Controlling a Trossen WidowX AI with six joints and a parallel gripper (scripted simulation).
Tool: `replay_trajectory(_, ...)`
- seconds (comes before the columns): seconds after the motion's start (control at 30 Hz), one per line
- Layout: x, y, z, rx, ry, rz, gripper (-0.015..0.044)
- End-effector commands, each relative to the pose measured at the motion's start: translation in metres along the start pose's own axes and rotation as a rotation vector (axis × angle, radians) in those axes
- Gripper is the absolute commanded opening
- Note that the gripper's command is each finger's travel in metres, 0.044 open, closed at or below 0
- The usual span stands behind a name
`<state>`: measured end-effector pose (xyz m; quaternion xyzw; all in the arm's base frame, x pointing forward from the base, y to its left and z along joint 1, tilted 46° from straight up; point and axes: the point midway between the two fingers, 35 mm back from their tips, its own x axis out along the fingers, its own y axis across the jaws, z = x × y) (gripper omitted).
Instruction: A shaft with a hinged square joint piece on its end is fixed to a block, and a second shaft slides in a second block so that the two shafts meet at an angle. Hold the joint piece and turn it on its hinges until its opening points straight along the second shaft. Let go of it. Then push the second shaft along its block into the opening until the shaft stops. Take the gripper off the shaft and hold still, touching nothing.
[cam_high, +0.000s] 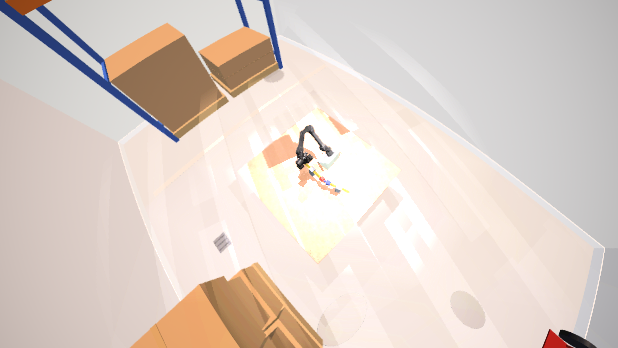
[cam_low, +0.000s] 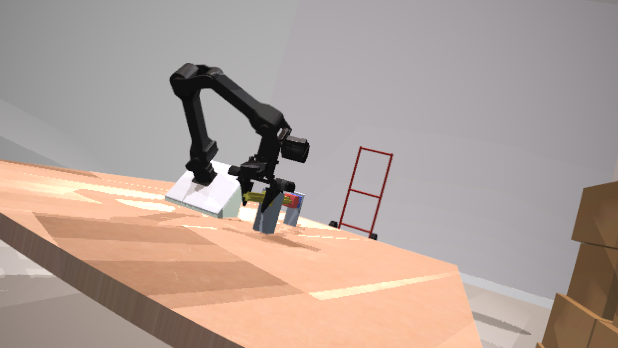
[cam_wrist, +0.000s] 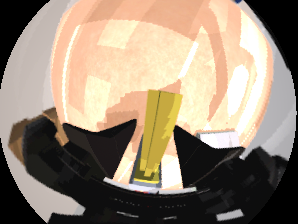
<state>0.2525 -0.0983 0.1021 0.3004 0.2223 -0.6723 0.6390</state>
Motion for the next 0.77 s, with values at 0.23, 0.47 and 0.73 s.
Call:
replay_trajectory(0.23, 0.000, 0.000, 0.000, 0.001, 0.000, 0.001, 0.0440)
replay_trajectory(0.47, 0.000, 0.000, 0.000, 0.001, 0.000, 0.001, 0.0440)
replay_trajectory(0.73, -0.029, 0.000, 0.000, -0.003, 0.006, -0.001, 0.0440)
